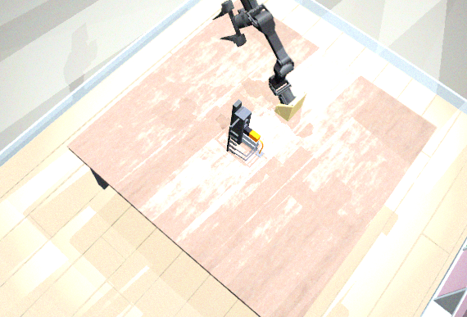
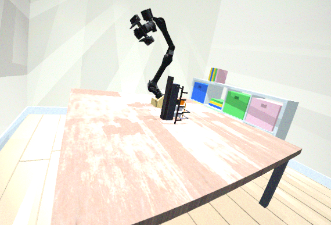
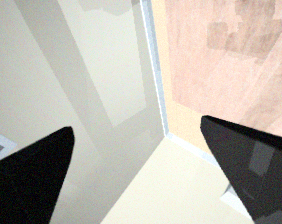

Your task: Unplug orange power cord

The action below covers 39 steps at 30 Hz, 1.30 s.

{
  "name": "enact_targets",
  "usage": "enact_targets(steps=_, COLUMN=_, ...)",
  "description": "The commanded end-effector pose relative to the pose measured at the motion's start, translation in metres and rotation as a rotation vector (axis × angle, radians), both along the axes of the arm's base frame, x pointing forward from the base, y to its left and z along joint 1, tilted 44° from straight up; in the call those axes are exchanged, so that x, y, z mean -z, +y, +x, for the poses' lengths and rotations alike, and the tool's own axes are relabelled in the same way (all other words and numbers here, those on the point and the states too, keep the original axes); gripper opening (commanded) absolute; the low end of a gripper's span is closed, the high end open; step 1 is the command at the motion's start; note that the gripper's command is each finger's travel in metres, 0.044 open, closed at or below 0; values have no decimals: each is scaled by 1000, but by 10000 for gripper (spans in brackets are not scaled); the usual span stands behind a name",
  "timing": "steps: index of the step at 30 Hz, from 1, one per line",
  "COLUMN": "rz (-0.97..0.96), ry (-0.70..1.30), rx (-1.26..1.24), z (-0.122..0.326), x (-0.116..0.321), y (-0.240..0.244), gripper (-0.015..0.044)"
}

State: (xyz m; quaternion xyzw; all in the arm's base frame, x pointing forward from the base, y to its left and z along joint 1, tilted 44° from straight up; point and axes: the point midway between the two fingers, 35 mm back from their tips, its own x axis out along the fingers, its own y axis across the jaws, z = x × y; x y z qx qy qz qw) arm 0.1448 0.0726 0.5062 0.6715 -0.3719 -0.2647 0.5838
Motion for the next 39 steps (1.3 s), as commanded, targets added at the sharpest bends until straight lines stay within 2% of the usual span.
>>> enact_targets(steps=1, rz=0, ry=2, rx=-1, z=-1, x=0, y=-1, gripper=374)
enact_targets(steps=9, rz=-10, ry=92, rx=-66, z=-28, x=-11, y=-30, gripper=164)
enact_targets(steps=24, rz=-48, ry=324, rx=-232, z=-45, x=-13, y=-108, gripper=160)
enact_targets(steps=39, rz=-166, ry=636, rx=-471, z=2, x=16, y=-178, gripper=160)
